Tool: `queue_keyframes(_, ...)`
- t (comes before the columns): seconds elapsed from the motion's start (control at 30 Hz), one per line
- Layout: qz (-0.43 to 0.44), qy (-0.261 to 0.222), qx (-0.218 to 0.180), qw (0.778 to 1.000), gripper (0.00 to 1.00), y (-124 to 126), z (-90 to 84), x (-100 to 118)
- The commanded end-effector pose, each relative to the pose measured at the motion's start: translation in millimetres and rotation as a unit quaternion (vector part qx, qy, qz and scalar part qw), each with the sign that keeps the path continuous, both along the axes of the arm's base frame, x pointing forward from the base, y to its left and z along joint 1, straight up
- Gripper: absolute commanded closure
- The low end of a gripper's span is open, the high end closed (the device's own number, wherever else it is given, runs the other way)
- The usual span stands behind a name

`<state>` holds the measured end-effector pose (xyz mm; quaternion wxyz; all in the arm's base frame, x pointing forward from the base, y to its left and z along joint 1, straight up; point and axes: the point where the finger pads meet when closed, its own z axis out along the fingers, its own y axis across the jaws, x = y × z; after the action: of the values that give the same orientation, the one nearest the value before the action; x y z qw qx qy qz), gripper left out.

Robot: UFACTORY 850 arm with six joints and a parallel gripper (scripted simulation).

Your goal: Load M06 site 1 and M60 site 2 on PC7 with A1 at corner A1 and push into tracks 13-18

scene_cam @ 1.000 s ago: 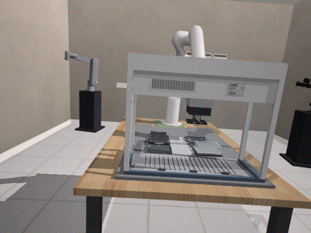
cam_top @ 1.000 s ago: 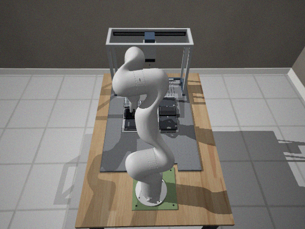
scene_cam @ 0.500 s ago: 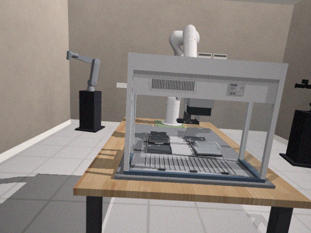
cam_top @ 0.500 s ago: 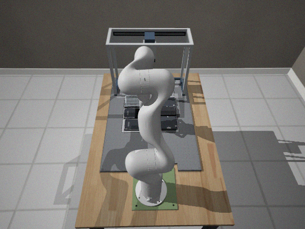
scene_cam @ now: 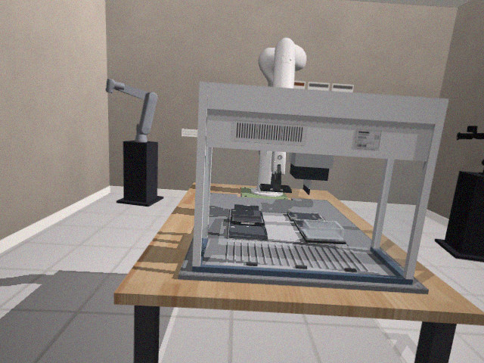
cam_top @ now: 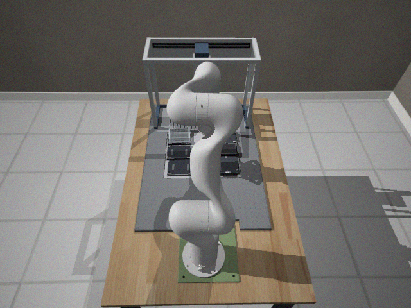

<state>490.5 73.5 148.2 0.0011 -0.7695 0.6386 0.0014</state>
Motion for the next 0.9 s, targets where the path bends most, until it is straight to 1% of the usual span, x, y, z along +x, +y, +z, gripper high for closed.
queue_keyframes(0.0,0.0,-0.001,0.001,1.0,1.0,-17,0.7,6)
queue_keyframes(0.2,0.0,-0.001,0.001,1.0,1.0,-46,0.5,14)
queue_keyframes(0.27,0.0,-0.001,0.001,1.0,1.0,-46,0.5,14)
queue_keyframes(0.7,0.0,-0.001,0.001,1.0,1.0,-109,0.0,30)
queue_keyframes(0.87,0.0,-0.001,0.001,1.0,1.0,-109,0.0,30)
